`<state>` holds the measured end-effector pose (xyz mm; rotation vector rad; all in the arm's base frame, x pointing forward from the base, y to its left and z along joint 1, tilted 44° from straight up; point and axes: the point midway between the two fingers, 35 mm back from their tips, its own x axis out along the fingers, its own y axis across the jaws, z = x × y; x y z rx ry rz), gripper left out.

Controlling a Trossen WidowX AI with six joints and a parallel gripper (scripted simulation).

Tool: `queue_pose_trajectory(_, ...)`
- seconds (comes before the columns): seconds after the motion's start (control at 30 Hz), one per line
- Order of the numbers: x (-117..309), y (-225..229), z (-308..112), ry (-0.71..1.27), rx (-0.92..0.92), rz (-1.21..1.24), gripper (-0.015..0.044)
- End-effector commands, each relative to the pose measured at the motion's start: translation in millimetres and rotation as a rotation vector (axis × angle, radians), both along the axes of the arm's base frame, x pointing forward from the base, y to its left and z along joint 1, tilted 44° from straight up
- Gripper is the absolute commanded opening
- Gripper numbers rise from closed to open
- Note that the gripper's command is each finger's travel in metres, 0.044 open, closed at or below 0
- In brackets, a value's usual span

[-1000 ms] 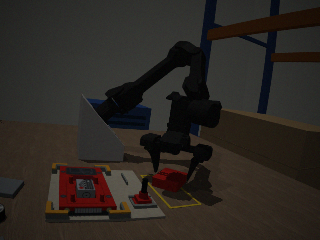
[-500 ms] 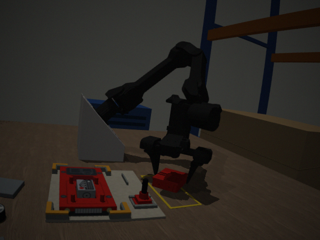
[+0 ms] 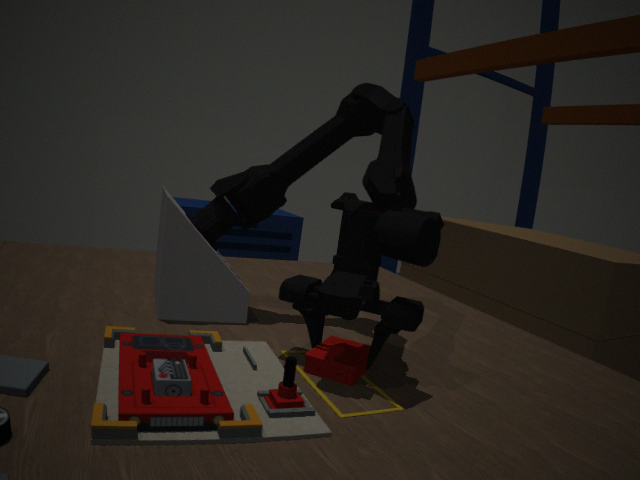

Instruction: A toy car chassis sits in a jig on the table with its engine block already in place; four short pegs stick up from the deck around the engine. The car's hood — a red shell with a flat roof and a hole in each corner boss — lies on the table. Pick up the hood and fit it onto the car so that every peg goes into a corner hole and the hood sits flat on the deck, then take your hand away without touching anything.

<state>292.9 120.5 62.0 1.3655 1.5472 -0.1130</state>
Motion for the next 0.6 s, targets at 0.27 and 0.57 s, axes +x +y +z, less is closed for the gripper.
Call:
queue_pose_trajectory(0.27, -0.2, -0.4, 0.3, 0.001, 0.0, 0.0, 0.0222)
queue_pose_trajectory(0.57, -3.1, -12.7, 13.2, 0.001, -0.001, 0.0, 0.0)
